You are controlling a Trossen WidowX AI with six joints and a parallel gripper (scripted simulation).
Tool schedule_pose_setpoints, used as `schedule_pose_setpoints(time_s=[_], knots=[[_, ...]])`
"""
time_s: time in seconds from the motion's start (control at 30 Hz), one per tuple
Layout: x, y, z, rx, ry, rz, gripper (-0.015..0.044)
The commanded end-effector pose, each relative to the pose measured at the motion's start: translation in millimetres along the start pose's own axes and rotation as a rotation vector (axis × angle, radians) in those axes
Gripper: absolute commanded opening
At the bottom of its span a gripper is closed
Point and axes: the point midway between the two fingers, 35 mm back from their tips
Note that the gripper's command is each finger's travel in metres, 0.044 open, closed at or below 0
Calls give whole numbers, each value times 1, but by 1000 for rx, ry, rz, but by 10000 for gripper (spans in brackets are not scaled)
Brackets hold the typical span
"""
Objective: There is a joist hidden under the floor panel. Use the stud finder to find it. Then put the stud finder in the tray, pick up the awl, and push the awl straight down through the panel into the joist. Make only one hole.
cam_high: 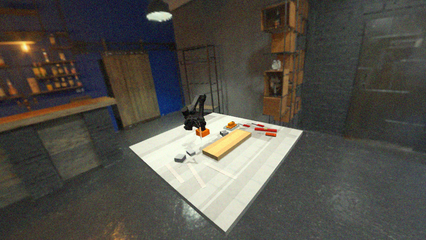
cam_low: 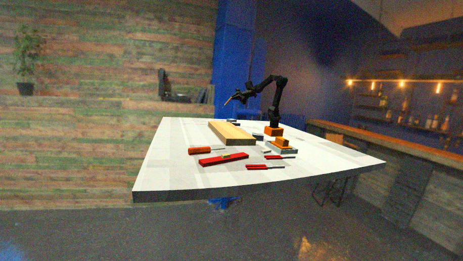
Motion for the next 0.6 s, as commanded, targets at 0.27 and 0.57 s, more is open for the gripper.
schedule_pose_setpoints(time_s=[0.27, 0.57], knots=[[10, -4, 25, -312, 138, 32, 0], [-4, -11, 29, -302, 120, 67, 0]])
Point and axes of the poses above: the point midway between the two fingers, 35 mm back from their tips, its own x axis back along the fingers, its own y axis across the jaws, z = x × y, and after that the axes turned 6 degrees about x, right-handed
